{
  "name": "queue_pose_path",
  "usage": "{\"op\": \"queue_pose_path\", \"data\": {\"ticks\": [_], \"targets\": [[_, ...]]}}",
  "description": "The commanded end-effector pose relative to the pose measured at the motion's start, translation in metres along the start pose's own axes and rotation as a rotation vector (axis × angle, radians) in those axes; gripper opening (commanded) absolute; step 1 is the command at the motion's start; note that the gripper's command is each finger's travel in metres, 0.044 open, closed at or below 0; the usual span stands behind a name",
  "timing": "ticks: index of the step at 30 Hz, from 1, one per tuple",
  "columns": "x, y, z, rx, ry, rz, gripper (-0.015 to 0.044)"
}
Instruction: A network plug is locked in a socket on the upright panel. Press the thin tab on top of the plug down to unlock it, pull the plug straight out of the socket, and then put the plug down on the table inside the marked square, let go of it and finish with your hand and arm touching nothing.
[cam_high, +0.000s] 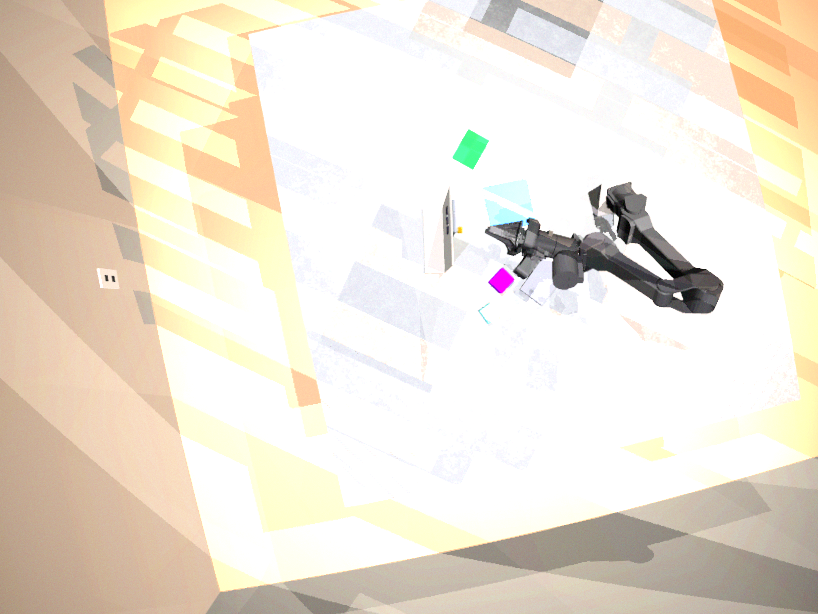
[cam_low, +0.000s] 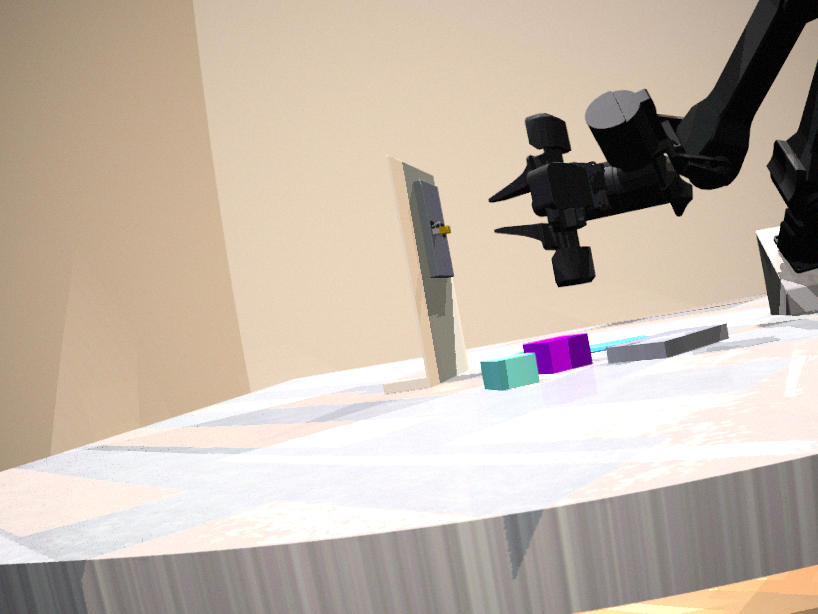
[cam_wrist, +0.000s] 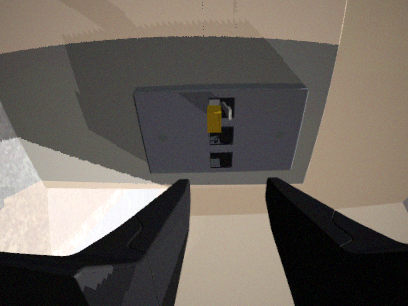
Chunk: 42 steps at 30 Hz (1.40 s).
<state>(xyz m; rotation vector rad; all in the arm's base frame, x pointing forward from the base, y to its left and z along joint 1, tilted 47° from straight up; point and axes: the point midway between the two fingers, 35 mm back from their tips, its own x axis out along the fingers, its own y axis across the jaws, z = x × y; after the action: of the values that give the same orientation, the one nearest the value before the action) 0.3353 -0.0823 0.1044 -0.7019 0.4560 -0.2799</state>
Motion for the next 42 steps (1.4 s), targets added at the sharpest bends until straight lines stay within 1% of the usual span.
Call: {"op": "queue_pose_path", "data": {"ticks": [1,42], "targets": [[0.007,0.002,0.001,-0.007,-0.002,0.006,0.0156],[0.06,0.002,0.016,-0.006,-0.004,0.004,0.0156]]}}
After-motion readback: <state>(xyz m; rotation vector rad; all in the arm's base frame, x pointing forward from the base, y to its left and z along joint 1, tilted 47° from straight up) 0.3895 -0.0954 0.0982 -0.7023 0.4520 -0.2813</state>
